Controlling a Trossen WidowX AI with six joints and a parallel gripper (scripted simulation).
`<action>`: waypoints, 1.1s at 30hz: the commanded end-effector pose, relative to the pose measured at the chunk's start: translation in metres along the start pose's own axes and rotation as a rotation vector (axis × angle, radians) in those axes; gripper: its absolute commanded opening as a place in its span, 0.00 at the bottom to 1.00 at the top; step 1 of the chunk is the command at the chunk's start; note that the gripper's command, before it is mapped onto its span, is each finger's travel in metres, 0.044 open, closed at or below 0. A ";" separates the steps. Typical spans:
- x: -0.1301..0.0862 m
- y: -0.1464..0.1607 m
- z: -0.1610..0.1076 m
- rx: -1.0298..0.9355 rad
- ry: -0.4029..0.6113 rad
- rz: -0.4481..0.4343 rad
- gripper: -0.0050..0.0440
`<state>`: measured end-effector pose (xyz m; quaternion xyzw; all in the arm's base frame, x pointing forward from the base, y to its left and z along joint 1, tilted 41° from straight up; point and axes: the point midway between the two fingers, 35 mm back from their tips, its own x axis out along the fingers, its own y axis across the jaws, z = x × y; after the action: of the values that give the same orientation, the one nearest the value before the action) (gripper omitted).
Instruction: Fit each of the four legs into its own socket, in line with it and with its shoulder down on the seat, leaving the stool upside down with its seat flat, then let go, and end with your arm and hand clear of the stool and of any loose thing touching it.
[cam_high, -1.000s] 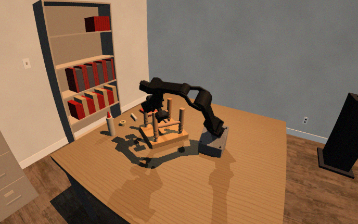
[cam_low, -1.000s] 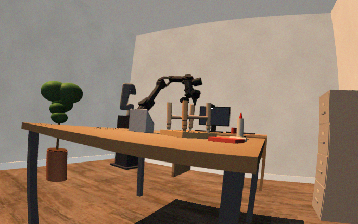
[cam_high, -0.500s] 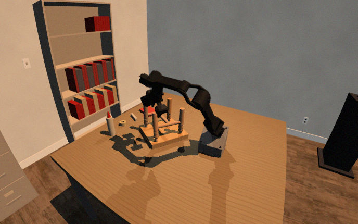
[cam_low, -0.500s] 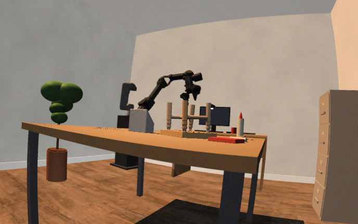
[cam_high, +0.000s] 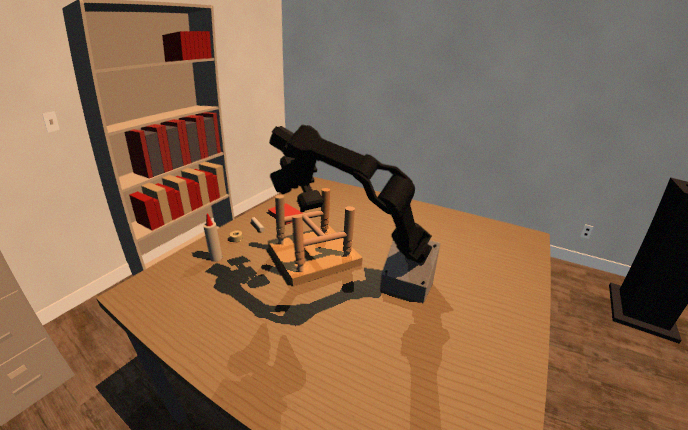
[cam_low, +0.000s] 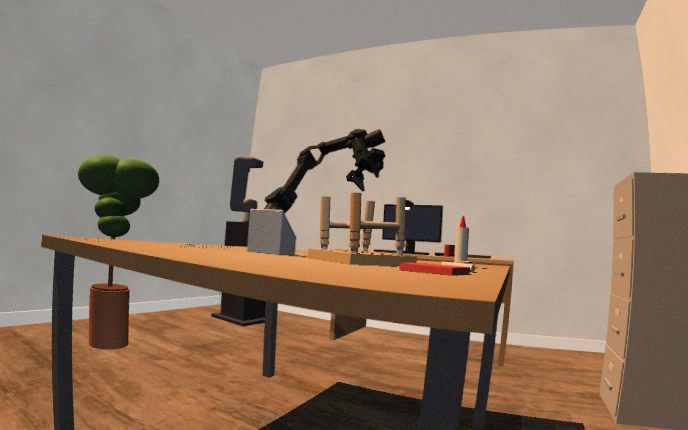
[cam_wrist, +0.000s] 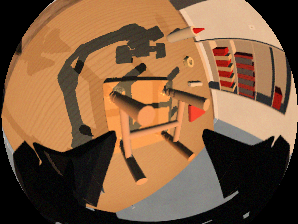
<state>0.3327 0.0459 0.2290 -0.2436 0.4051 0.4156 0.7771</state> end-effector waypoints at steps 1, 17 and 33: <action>-0.001 0.000 -0.004 0.009 0.006 -0.030 1.00; 0.013 0.007 -0.004 0.008 0.006 -0.027 1.00; 0.033 0.013 -0.003 0.006 0.005 0.050 1.00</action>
<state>0.3314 0.0624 0.2058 -0.2361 0.4101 0.4246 0.7719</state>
